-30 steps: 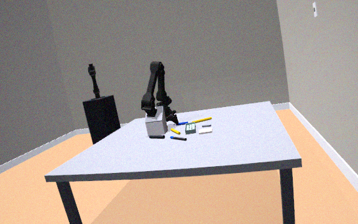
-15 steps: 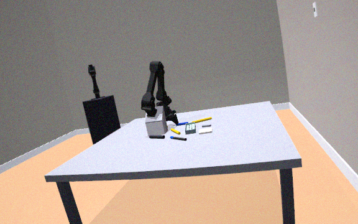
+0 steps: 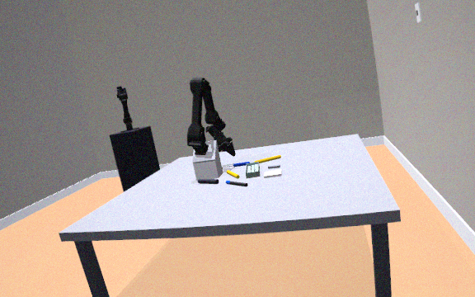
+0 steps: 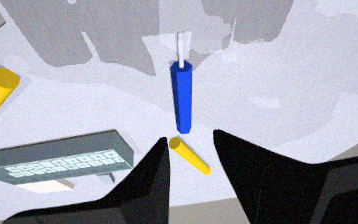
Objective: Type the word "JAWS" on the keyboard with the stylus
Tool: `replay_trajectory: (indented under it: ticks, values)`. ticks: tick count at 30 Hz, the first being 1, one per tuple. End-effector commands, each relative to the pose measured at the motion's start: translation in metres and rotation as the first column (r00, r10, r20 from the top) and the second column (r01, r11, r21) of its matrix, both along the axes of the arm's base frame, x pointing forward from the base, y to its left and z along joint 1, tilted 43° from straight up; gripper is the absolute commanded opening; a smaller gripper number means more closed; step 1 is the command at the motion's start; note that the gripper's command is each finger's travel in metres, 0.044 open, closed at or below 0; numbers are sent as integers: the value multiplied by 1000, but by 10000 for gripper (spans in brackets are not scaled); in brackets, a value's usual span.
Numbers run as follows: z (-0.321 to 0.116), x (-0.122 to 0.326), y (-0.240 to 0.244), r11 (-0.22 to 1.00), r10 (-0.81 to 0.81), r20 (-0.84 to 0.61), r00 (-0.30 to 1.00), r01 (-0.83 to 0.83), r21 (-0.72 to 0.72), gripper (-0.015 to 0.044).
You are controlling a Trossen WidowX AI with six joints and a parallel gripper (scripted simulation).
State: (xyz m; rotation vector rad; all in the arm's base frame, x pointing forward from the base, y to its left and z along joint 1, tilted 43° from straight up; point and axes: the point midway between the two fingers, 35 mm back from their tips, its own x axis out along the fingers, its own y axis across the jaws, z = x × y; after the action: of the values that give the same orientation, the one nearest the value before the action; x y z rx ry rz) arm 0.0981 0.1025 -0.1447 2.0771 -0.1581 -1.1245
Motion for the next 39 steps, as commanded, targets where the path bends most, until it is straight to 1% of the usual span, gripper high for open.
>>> replay_trajectory:
  ticks: [1, 4, 8, 11, 15, 17, 39]
  values:
    - [-3, 1, 0, 999, -35, -27, 999, 34, -24, 150]
    - [-9, 5, 2, 985, -155, -114, 981, 144, -98, 150]
    - [-15, 15, 7, 924, -365, -269, 891, 311, -223, 150]
    - [-13, 27, 11, 860, -504, -384, 774, 408, -307, 150]
    - [-3, 44, 13, 766, -642, -511, 571, 496, -408, 150]
    - [-1, 47, 13, 751, -659, -531, 533, 504, -426, 150]
    - [-6, 48, 9, 751, -659, -531, 533, 504, -426, 150]
